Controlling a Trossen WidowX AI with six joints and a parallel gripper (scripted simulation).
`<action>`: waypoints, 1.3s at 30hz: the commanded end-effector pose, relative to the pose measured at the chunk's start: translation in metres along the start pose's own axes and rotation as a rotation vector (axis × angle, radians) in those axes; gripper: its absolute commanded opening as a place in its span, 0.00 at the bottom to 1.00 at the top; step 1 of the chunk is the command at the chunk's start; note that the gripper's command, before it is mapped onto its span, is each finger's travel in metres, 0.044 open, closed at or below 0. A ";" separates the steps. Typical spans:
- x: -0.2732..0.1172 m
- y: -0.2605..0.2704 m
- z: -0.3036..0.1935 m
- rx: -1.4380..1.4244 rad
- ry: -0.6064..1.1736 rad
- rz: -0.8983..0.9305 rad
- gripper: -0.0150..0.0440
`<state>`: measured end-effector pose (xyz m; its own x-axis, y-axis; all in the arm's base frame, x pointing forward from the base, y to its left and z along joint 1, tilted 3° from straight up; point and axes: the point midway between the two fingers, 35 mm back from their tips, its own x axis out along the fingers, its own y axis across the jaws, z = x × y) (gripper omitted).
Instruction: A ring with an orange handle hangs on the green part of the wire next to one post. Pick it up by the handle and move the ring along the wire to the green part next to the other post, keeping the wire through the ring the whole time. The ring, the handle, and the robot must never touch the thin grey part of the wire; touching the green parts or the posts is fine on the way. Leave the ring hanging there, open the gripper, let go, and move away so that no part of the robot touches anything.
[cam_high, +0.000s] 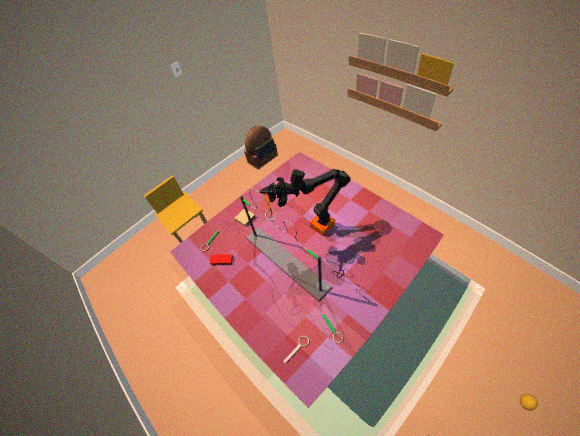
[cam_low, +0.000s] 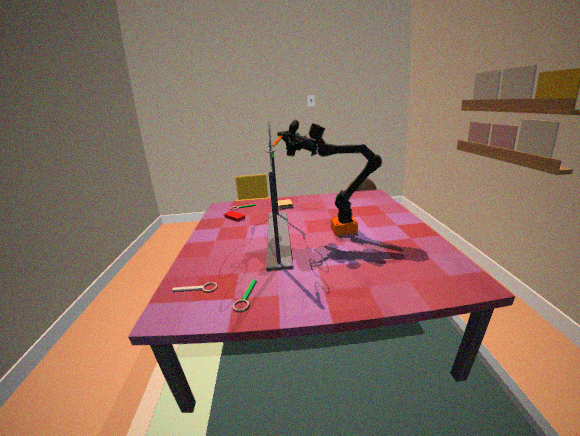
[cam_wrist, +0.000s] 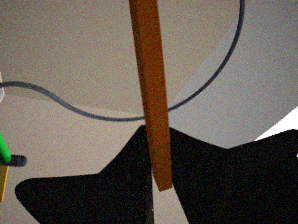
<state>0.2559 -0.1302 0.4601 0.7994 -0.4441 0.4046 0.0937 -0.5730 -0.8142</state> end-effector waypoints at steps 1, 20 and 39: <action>0.000 0.004 0.000 0.003 0.000 0.001 0.00; -0.009 0.050 0.004 0.234 0.033 0.134 0.00; -0.032 0.106 0.032 0.630 0.086 0.363 0.00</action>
<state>0.2606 -0.1566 0.3548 0.7991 -0.5931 0.0986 0.1620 0.0545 -0.9853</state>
